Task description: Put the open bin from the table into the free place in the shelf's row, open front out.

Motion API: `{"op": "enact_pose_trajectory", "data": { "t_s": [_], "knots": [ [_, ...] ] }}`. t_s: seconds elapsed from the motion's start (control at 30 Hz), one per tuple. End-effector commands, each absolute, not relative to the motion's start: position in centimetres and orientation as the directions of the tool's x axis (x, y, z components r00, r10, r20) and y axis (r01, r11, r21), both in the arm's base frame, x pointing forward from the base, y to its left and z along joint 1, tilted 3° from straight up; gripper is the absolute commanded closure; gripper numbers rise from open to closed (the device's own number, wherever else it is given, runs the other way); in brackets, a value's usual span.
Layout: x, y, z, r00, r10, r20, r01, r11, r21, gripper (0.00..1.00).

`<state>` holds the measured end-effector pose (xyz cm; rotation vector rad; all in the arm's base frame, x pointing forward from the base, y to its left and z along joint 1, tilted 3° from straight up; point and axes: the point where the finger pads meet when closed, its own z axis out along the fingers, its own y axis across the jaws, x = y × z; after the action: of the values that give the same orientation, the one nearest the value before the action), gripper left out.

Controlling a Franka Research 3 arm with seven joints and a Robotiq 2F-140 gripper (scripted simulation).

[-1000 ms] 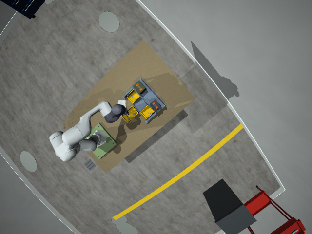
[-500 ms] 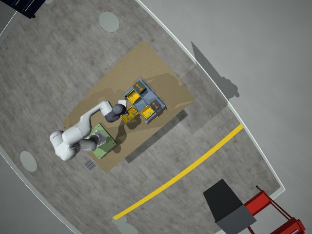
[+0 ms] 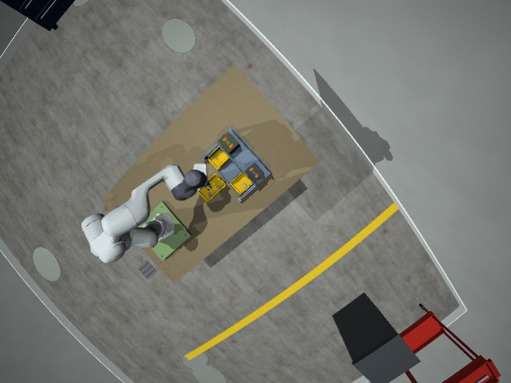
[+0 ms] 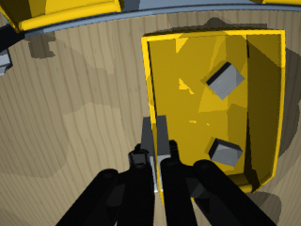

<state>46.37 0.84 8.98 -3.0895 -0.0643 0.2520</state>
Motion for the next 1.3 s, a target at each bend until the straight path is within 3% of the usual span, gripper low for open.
{"op": "enact_pose_trajectory", "data": {
  "t_s": [0.0, 1.27],
  "knots": [
    [46.45, 0.92, 9.08, 0.986, 0.047, -0.160, 0.040, -0.998, -0.048, 1.00],
    [46.87, 0.94, 9.08, 0.986, 0.047, -0.160, 0.040, -0.998, -0.048, 1.00]
  ]
}}
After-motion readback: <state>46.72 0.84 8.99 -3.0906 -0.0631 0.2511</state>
